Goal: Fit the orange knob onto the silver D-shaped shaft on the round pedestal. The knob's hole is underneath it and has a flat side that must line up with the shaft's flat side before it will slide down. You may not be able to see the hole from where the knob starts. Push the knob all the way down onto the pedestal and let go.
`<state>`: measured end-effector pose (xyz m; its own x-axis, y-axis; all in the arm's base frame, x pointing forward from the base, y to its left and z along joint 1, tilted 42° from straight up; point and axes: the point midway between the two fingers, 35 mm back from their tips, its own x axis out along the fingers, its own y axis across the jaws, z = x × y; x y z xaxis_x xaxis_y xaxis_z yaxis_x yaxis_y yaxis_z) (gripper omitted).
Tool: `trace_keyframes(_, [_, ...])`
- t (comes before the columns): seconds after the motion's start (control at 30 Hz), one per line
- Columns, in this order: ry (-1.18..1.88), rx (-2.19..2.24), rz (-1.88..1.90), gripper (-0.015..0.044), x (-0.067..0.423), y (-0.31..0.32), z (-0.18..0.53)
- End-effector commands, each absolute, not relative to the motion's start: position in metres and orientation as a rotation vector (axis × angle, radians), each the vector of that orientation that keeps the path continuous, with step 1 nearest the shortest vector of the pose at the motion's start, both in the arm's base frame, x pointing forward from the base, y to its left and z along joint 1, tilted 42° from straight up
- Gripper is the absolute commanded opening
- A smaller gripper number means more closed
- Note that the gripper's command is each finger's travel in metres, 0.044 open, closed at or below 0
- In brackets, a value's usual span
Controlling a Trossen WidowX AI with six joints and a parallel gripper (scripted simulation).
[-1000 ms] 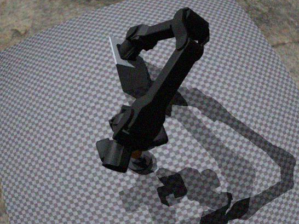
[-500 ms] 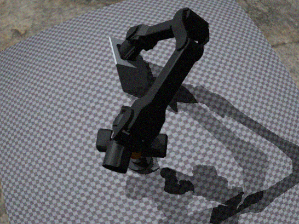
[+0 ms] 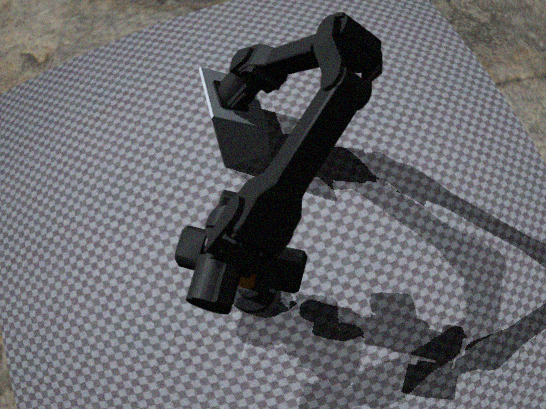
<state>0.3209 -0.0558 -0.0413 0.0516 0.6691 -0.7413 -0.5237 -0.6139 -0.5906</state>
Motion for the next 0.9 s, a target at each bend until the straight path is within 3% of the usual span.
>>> trace_keyframes(0.0, [-0.147, -1.444, 1.707, 0.0000, 0.3229, -0.0576, -0.0415])
trace_keyframes(0.87, [-0.154, -1.444, 1.708, 0.0000, 0.3230, -0.0550, -0.0447])
